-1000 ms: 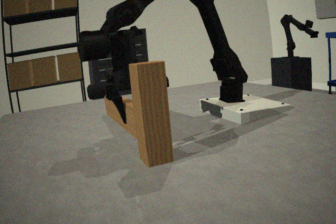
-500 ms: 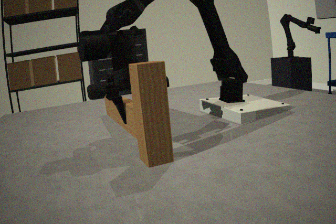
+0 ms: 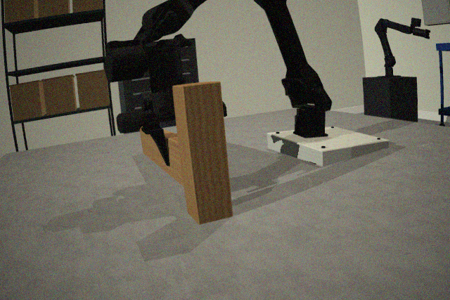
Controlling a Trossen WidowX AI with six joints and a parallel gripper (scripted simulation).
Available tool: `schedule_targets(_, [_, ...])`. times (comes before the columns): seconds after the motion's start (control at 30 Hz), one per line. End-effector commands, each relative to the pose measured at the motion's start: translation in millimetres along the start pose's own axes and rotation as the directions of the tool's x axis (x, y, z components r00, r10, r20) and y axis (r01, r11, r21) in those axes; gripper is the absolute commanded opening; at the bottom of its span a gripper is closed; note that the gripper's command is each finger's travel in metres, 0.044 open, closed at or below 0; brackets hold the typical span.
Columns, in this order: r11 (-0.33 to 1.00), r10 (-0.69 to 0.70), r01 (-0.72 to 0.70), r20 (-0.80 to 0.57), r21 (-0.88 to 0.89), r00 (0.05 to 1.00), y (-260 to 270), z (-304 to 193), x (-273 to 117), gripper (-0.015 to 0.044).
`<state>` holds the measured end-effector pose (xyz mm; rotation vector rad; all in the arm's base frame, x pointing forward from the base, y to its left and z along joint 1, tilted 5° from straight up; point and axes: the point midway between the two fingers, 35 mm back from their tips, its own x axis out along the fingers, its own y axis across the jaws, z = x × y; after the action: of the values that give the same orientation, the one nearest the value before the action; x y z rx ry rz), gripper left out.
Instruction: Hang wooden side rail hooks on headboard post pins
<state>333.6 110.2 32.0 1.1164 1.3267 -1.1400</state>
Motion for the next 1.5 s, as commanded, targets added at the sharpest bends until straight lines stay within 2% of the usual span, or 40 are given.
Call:
schedule_targets(0.0, [1.0, 0.005, -0.005, -0.003, 0.005, 1.0, 0.7, -1.3, -0.9, 0.0])
schedule_targets(1.47, [1.0, 0.005, -0.005, -0.003, 0.005, 1.0, 1.0, -5.9, -0.5, 0.0])
